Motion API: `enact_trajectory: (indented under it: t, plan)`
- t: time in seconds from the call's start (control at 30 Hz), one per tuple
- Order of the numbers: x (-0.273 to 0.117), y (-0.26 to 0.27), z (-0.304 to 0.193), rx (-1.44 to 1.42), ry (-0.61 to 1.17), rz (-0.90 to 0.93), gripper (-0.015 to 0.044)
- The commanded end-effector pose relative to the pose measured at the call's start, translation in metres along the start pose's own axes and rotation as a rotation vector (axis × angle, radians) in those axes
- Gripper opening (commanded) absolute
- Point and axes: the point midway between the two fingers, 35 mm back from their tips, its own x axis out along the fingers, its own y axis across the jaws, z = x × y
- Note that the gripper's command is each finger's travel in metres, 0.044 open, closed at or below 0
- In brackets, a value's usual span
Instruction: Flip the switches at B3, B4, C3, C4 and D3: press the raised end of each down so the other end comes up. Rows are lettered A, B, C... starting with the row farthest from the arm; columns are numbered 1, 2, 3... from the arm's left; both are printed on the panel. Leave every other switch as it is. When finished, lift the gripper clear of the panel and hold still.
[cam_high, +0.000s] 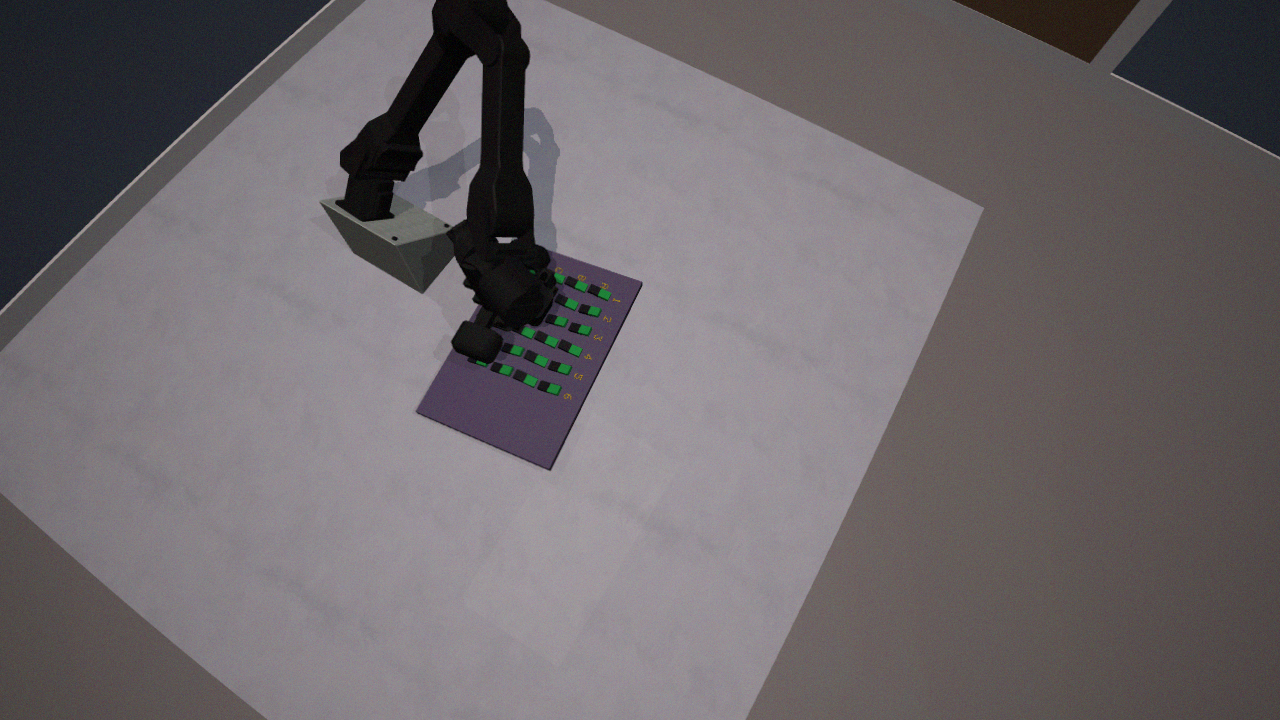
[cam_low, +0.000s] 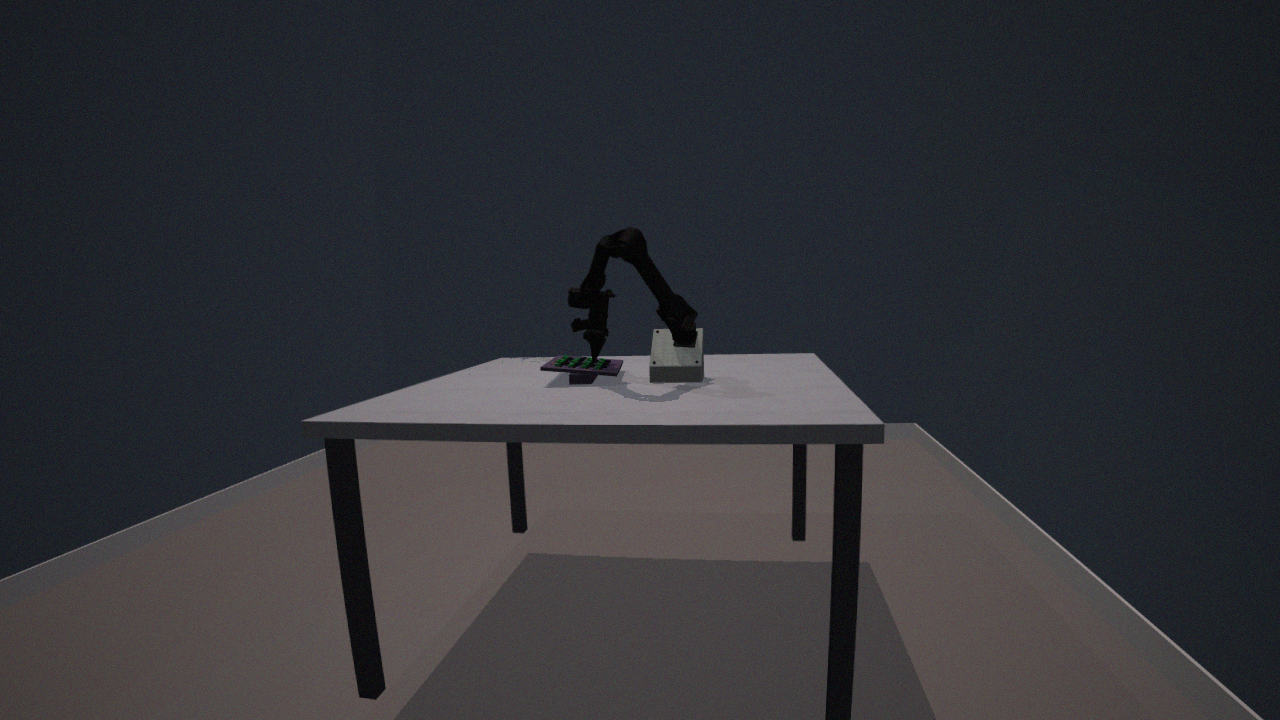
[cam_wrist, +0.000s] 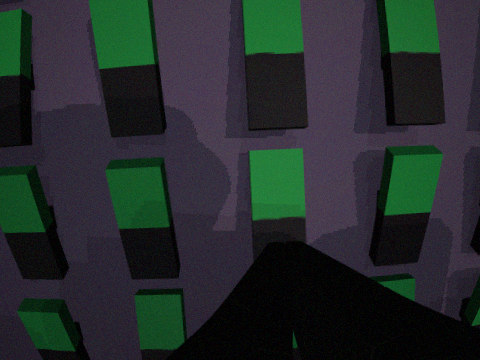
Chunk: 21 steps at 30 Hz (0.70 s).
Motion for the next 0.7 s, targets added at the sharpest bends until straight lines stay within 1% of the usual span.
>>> enact_trajectory:
  t: [0.0,0.67]
  plan:
    - [0.0012,0.0007,0.0001,0.004,-0.002,0.006,0.0]
    - [0.0039,0.0008,0.0,0.004,-0.002,0.006,0.0]
